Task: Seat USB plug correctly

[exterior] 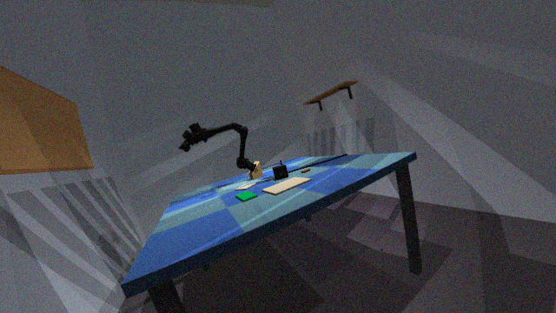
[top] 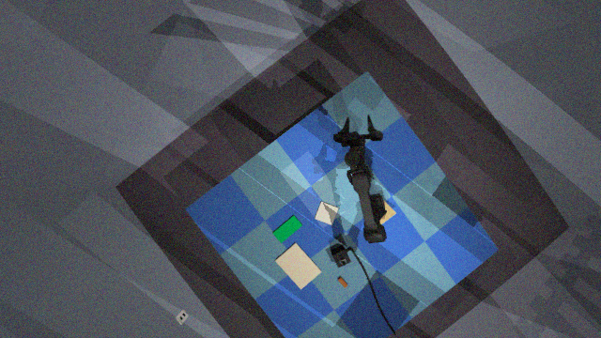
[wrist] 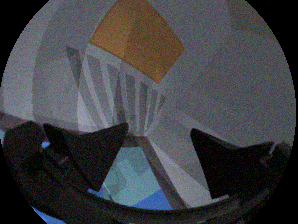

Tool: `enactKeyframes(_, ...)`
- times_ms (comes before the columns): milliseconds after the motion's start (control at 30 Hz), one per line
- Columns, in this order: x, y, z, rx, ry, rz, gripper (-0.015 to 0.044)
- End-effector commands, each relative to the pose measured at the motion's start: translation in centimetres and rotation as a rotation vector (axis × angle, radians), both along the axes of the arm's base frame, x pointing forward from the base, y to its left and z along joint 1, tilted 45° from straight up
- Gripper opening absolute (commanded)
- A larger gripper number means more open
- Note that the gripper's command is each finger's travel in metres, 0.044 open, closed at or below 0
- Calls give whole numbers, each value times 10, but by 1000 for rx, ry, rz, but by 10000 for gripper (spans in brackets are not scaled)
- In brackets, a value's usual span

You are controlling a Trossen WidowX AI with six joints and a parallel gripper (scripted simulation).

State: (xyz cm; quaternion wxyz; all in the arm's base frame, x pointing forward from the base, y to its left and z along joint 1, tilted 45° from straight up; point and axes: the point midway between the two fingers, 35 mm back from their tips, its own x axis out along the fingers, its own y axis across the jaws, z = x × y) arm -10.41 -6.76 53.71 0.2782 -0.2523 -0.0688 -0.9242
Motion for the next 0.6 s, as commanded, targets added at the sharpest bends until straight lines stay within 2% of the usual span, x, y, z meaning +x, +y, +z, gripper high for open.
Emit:
enactKeyframes(0,-1,-2,-1,5,-4,7,426)
enactKeyframes(133,-11,-52,-14,117,-68,146,440)
enactKeyframes(300,3,-126,-42,270,-141,376,440)
enactKeyframes(433,34,-185,-76,462,-179,532,440)
enactKeyframes(567,87,-233,-114,669,-157,694,440)
